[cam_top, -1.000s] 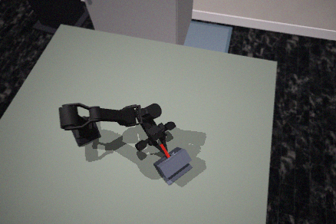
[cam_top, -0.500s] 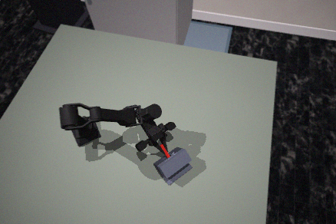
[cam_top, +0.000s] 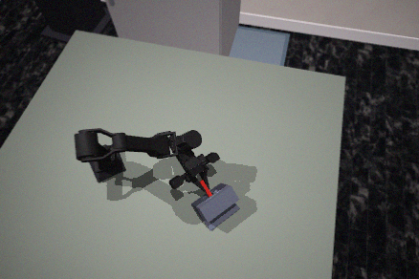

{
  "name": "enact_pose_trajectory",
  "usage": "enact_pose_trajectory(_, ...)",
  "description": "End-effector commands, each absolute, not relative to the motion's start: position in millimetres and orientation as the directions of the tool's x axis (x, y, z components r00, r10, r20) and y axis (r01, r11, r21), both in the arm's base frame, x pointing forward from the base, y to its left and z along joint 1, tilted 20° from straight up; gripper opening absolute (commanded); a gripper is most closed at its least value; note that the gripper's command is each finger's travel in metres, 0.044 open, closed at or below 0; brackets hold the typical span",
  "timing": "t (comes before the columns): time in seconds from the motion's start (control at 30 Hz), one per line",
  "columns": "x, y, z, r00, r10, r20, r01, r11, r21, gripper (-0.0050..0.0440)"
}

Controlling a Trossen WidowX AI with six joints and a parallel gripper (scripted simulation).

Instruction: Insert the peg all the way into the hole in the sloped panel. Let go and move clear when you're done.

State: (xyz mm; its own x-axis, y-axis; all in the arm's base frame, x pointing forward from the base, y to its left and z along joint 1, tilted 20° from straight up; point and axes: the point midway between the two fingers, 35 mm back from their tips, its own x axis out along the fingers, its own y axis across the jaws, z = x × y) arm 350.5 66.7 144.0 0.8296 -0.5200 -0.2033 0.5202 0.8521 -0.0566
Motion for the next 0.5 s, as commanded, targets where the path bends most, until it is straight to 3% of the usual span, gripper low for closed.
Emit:
enact_pose_trajectory(0.0, 352.7, 68.0, 151.4, 0.835, -0.514, -0.194, 0.518, 0.855, -0.036, 0.0000)
enact_pose_trajectory(0.47, 354.2, 67.1, 151.1, 0.835, -0.514, -0.194, 0.518, 0.855, -0.036, 0.0000)
